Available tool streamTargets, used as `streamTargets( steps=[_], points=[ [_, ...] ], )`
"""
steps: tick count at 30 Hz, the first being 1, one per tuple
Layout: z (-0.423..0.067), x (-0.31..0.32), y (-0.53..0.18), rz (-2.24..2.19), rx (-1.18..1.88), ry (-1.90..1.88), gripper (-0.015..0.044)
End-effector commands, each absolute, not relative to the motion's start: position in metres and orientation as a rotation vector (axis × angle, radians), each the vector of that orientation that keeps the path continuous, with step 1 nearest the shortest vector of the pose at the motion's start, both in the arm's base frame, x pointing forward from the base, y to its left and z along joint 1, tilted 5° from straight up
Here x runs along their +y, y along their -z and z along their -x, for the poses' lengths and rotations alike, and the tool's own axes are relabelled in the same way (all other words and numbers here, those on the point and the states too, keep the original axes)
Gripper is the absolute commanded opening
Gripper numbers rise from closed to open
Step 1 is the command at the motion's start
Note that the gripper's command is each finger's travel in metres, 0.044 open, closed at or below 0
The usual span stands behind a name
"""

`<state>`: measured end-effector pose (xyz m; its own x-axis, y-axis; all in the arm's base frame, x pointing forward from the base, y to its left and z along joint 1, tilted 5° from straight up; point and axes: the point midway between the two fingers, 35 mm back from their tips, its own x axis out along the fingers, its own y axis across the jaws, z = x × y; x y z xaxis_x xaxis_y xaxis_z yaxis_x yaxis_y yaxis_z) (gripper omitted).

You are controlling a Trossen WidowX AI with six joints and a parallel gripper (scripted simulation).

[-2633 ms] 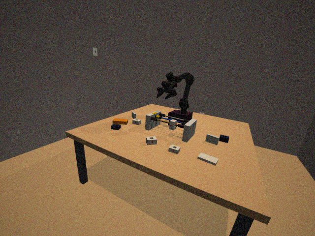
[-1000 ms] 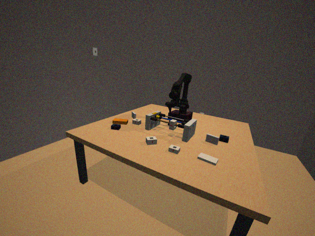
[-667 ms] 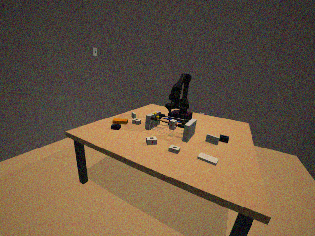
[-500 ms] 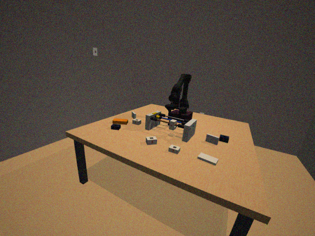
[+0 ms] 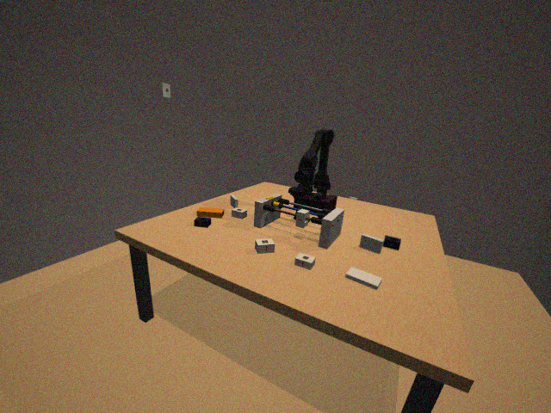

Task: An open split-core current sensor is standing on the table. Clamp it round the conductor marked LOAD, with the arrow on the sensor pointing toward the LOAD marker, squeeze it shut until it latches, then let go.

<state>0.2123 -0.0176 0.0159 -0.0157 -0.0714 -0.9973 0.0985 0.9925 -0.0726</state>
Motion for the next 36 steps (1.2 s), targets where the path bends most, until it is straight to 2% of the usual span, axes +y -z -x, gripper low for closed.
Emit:
streamTargets(
  steps=[1,4,8,22,31,36],
  points=[
    [-0.209,-0.017,-0.008,-0.02,1.589,0.128,0.044],
    [-0.209,-0.018,-0.006,-0.02,1.589,0.128,0.044],
    [-0.211,-0.018,-0.01,-0.021,1.583,0.135,0.0335],
    [-0.211,-0.018,-0.01,-0.021,1.583,0.135,0.0242],
    [-0.219,-0.016,-0.042,-0.021,1.583,0.133,0.0005],
    [-0.222,-0.014,-0.069,-0.021,1.584,0.131,0.0]
  ],
)
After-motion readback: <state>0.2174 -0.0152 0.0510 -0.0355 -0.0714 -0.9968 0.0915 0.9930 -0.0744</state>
